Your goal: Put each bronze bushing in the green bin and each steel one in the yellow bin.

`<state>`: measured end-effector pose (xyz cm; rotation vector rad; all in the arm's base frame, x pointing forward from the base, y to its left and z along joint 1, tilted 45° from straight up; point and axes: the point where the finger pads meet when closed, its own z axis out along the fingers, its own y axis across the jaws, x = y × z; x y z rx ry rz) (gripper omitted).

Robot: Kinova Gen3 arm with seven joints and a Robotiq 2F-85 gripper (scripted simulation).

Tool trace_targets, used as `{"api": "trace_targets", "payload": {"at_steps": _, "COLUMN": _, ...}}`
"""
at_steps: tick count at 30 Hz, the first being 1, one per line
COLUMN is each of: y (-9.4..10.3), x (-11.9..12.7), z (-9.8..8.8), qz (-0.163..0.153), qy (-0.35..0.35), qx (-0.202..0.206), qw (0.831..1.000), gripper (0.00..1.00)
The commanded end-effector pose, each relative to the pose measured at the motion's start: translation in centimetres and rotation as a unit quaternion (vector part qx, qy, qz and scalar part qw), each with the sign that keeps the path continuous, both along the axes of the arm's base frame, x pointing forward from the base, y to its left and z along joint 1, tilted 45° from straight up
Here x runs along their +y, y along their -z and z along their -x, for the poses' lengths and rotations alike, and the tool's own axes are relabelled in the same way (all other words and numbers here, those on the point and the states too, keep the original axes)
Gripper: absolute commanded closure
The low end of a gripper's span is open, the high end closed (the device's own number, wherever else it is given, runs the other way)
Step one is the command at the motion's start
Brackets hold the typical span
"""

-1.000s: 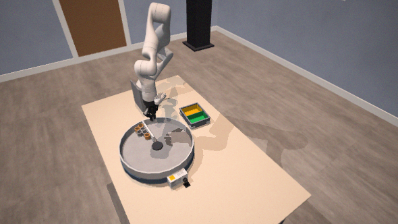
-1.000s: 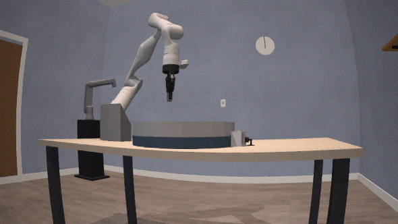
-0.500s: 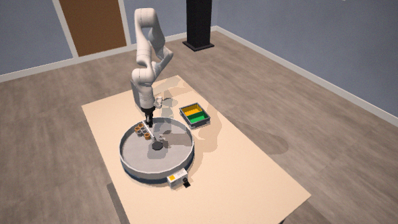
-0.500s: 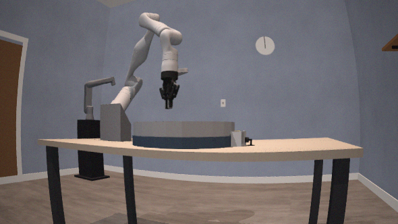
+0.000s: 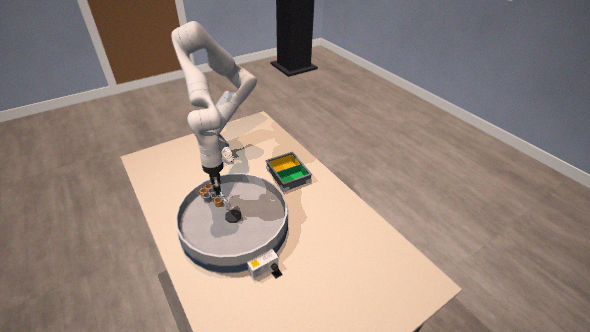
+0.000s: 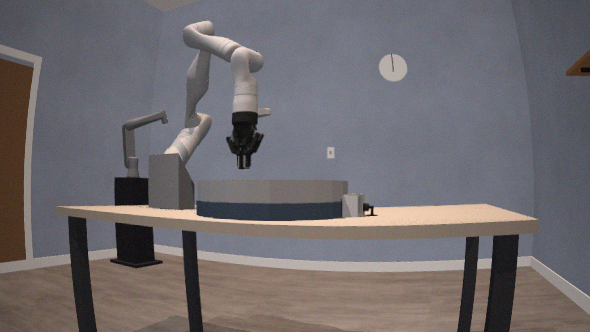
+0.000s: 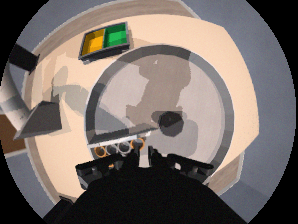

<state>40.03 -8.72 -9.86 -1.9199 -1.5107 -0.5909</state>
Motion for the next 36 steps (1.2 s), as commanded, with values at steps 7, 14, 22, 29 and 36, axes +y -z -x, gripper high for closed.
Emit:
{"api": "trace_targets", "payload": {"at_steps": 7, "y": 0.26, "x": -0.10, "z": 0.25, "qz": -0.005, "qy": -0.001, "qx": -0.001, "qw": 1.000, "gripper": 0.84}}
{"api": "trace_targets", "payload": {"at_steps": 14, "y": 0.26, "x": -0.10, "z": 0.25, "qz": -0.005, "qy": -0.001, "qx": -0.001, "qw": 1.000, "gripper": 0.84}}
{"api": "trace_targets", "payload": {"at_steps": 22, "y": 0.19, "x": -0.01, "z": 0.13, "qz": -0.004, "qy": 0.003, "qx": 0.001, "qw": 1.000, "gripper": 0.86}}
{"api": "trace_targets", "payload": {"at_steps": 29, "y": 0.19, "x": -0.01, "z": 0.13, "qz": -0.004, "qy": 0.003, "qx": 0.001, "qw": 1.000, "gripper": 0.86}}
{"api": "trace_targets", "payload": {"at_steps": 36, "y": 0.19, "x": -0.01, "z": 0.13, "qz": -0.004, "qy": 0.003, "qx": 0.001, "qw": 1.000, "gripper": 0.86}}
